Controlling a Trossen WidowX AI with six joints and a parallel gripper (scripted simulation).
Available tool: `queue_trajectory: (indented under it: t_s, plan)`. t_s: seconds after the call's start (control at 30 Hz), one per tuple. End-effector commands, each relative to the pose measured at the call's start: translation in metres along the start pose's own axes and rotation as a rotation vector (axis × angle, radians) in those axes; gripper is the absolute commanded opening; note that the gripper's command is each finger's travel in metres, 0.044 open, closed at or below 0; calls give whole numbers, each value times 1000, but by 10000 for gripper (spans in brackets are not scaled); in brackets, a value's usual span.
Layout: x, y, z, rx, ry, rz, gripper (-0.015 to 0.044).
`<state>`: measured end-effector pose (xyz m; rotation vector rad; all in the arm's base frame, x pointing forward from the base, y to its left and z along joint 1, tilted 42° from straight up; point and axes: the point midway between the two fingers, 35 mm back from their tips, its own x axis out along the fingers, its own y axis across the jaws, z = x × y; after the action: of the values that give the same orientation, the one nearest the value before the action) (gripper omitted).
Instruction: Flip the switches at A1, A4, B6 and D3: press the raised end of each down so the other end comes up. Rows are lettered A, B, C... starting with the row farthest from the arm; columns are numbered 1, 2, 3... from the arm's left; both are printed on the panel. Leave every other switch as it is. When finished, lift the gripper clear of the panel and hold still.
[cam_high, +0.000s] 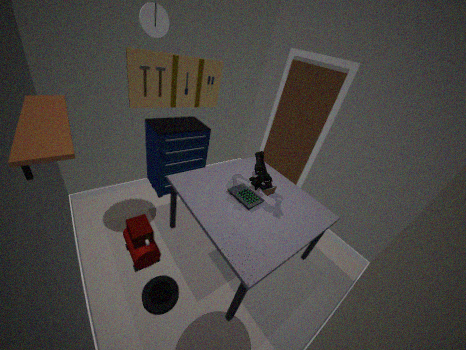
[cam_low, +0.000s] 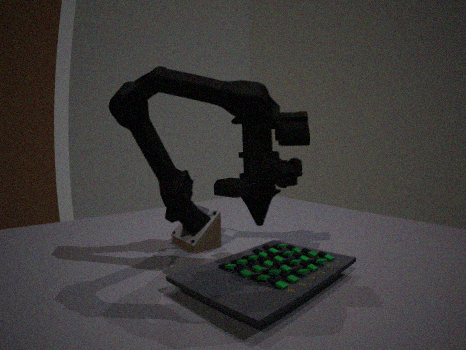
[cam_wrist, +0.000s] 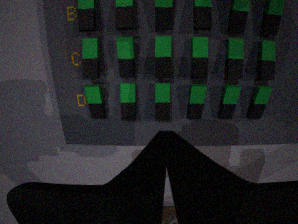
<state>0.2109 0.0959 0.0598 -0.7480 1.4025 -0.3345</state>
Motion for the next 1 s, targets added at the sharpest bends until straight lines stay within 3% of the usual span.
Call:
queue_trajectory:
  t_s: [0.0,0.97]
  plan:
    - [27,-1,-6,-6,-7,-11,0]
    - [53,-1,-6,-6,-9,-12,0]
